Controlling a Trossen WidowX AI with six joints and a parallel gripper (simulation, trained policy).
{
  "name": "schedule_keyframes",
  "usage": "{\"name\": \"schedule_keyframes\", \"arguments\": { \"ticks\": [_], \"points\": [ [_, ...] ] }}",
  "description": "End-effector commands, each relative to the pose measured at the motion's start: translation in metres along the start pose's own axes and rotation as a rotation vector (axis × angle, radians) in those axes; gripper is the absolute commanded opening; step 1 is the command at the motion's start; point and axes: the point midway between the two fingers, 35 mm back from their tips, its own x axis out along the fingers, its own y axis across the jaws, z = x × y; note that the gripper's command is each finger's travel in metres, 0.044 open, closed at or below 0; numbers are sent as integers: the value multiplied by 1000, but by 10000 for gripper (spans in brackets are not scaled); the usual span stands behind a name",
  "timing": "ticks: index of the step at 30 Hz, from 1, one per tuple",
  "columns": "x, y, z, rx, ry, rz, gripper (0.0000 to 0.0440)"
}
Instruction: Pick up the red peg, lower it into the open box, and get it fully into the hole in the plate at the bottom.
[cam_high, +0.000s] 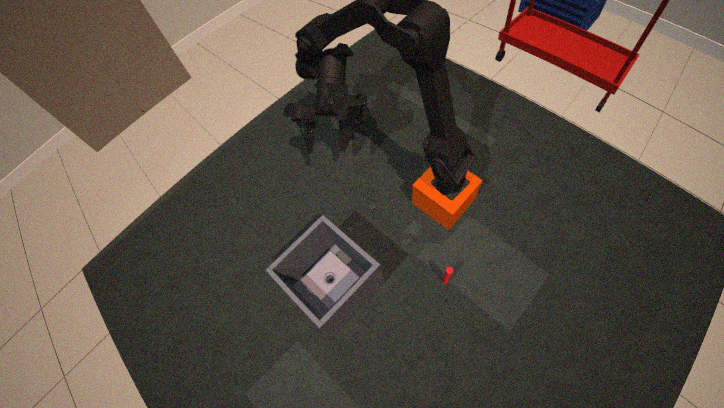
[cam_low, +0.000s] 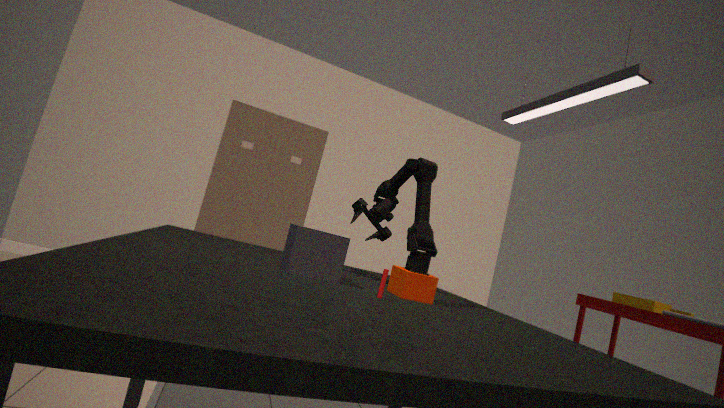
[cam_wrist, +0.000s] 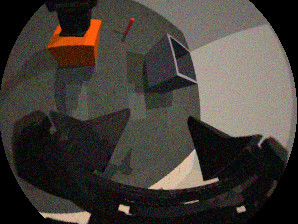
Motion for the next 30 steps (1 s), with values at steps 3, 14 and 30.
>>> {"name": "schedule_keyframes", "arguments": {
  "ticks": [3, 14, 30],
  "points": [
    [0, -2, 1, 59, 0, 40, 440],
    [19, -21, 21, 388, 33, 211, 440],
    [51, -57, 60, 855, 290, 328, 440]
  ]
}}
